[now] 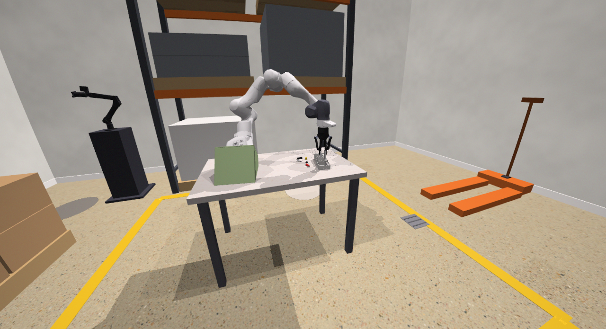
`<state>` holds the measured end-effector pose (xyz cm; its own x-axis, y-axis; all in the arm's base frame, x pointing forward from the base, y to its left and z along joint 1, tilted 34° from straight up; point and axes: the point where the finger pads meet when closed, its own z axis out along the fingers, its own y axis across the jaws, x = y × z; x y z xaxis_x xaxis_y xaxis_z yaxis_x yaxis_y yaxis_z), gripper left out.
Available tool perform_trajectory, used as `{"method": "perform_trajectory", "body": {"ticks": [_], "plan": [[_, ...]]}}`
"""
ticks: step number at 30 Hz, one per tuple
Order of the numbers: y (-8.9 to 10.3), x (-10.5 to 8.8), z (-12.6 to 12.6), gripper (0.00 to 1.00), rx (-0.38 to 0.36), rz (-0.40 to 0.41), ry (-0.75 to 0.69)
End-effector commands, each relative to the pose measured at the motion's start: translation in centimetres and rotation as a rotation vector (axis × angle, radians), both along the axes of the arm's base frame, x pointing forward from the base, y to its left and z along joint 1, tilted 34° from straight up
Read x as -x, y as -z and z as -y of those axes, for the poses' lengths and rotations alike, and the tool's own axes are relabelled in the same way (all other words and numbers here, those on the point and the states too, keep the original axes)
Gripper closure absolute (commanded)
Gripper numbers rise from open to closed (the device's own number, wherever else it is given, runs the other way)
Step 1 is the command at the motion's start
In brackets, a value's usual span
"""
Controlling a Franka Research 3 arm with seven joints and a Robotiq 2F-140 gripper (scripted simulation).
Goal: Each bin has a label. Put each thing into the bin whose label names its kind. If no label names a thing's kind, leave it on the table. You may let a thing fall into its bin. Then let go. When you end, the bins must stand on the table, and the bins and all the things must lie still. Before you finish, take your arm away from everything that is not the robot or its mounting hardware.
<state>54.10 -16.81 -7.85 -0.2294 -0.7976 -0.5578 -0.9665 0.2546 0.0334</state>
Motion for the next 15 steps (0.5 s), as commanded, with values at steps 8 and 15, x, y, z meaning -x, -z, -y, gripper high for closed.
{"method": "perform_trajectory", "body": {"ticks": [8, 15], "plan": [[-0.1, 0.1, 0.2, 0.82, 0.000, -0.003, 0.002], [-0.9, 0.7, -1.1, 0.83, -0.011, -0.057, 0.085]]}}
